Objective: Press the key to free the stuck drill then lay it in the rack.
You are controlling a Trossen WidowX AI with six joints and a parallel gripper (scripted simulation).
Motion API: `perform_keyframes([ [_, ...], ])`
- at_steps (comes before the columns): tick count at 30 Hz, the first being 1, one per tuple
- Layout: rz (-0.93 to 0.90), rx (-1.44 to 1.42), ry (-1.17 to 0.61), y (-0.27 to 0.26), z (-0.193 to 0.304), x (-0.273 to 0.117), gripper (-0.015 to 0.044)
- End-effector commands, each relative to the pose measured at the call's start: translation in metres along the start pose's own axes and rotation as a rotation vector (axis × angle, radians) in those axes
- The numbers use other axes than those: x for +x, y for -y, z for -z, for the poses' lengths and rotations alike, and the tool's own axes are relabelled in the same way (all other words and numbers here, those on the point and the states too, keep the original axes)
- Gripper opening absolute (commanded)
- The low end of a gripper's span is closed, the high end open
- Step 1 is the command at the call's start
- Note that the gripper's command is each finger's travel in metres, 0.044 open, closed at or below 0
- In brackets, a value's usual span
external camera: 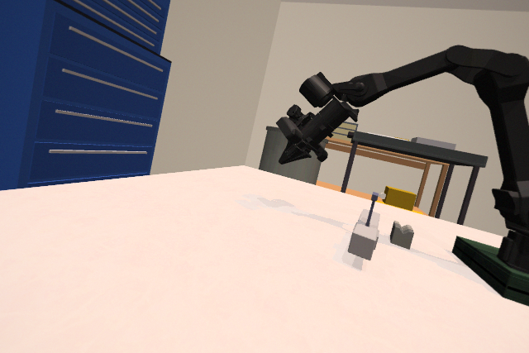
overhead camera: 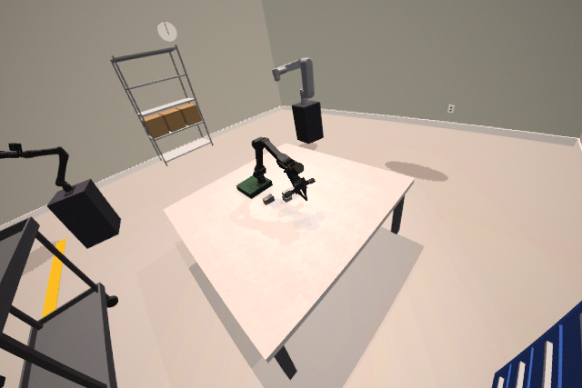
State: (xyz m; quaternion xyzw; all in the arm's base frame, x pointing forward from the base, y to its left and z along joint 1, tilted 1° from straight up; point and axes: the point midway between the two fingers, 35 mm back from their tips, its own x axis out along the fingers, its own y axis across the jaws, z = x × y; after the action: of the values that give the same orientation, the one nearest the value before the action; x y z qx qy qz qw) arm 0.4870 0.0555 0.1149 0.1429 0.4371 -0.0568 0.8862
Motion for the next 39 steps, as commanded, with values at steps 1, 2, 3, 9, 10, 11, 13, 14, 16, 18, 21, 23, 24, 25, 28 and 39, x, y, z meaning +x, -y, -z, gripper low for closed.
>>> perform_keyframes([
  [1, 0.009, -0.078, -0.206, -0.029, 0.062, -0.032, 0.0000],
  [2, 0.014, -0.097, -0.248, -0.033, 0.075, -0.040, 0.0000],
  [3, 0.020, -0.116, -0.289, -0.037, 0.088, -0.048, 0.0000],
  [9, 0.080, -0.243, -0.527, -0.047, 0.159, -0.107, 0.0000],
  [10, 0.093, -0.266, -0.564, -0.046, 0.170, -0.118, 0.0000],
  [11, 0.108, -0.289, -0.601, -0.045, 0.180, -0.129, 0.0000],
  [13, 0.121, -0.308, -0.631, -0.044, 0.188, -0.138, 0.0000],
  [14, 0.121, -0.308, -0.631, -0.044, 0.188, -0.138, 0.0000],
  [16, 0.121, -0.308, -0.631, -0.044, 0.188, -0.138, 0.0000],
  [18, 0.121, -0.308, -0.631, -0.044, 0.188, -0.138, 0.0000],
  [21, 0.113, -0.308, -0.617, -0.046, 0.186, -0.133, 0.0000],
  [23, 0.117, -0.308, -0.623, -0.045, 0.188, -0.133, 0.0000],
  [24, 0.118, -0.308, -0.625, -0.044, 0.189, -0.132, 0.0000],
  [25, 0.119, -0.308, -0.627, -0.043, 0.190, -0.132, 0.0000],
  [28, 0.121, -0.308, -0.630, -0.041, 0.195, -0.130, 0.0000],
  [39, 0.121, -0.308, -0.631, -0.040, 0.198, -0.125, 0.0000],
])
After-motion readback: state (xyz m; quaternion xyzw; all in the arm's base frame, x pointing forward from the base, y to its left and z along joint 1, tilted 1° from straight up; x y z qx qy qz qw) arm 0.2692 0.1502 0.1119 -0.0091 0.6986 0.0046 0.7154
